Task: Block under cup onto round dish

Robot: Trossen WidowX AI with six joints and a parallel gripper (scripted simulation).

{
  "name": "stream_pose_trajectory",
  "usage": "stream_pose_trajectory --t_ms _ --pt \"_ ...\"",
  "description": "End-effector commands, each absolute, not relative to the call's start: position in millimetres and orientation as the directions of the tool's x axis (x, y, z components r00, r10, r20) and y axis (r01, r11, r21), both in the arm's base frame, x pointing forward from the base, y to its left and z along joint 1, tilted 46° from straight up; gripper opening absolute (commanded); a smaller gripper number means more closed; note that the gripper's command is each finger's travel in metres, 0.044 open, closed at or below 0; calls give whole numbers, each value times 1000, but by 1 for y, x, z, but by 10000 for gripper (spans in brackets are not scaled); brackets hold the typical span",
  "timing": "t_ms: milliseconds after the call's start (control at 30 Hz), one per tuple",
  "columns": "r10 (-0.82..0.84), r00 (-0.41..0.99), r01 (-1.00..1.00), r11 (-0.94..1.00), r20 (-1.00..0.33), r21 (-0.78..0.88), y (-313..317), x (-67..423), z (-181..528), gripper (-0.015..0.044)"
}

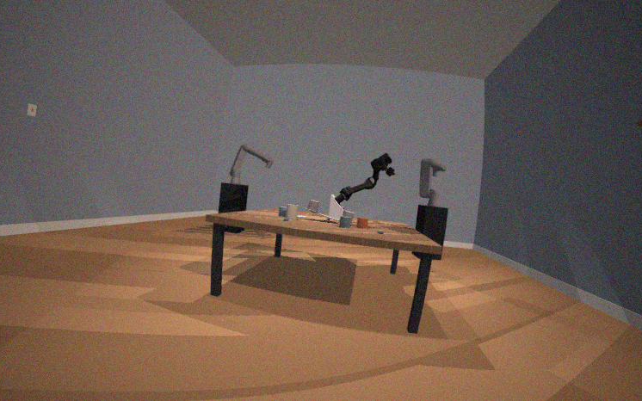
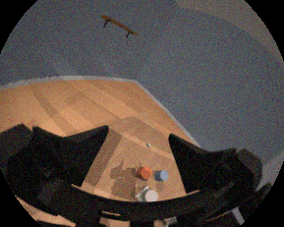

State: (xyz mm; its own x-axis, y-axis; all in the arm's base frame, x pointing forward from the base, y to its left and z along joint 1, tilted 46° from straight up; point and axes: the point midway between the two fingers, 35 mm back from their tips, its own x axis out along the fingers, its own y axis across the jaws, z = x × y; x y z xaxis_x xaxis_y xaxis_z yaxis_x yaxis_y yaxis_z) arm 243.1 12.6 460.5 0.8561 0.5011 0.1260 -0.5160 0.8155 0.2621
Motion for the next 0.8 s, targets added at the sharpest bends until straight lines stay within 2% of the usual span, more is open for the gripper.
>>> stream_pose_trajectory --t_ms 0,367,767 --pt "430 902 -421 858 37 295 -19 265 421 440" --pt "271 937 -166 900 -220 404 -99 282 301 440" --pt "224 855 87 827 -468 555 -144 235 160 440"
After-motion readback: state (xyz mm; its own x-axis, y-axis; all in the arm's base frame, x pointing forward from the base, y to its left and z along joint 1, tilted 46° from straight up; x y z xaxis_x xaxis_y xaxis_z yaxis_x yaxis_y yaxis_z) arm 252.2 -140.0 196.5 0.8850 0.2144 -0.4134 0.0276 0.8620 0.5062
